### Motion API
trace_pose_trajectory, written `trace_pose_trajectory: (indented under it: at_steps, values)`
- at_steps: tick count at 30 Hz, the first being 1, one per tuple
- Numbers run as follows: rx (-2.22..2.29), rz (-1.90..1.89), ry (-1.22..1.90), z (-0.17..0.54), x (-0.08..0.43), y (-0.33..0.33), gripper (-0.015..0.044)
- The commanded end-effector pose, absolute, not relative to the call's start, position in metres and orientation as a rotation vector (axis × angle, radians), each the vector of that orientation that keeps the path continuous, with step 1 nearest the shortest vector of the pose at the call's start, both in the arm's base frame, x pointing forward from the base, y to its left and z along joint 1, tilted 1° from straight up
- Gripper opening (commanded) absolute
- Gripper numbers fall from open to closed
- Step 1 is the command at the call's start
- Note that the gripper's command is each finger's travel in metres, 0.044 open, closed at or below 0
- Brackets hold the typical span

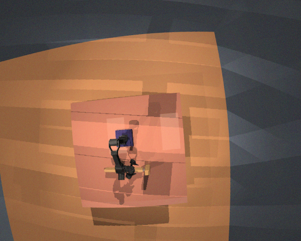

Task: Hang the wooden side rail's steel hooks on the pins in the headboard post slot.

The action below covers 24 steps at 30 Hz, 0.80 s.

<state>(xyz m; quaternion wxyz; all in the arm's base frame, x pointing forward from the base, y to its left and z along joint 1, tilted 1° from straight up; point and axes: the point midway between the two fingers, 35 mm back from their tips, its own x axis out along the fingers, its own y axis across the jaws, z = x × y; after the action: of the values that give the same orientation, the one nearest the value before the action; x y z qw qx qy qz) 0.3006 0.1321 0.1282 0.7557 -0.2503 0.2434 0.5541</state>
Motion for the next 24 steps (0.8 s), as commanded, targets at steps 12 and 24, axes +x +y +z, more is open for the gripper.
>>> trace_pose_trajectory:
  at_steps: [12, 24]
  values:
    - [-0.280, 1.044, 0.827, 0.129, 0.313, 0.133, 0.0440]
    - [0.261, 0.477, 1.318, 0.129, 0.333, 0.132, 0.0440]
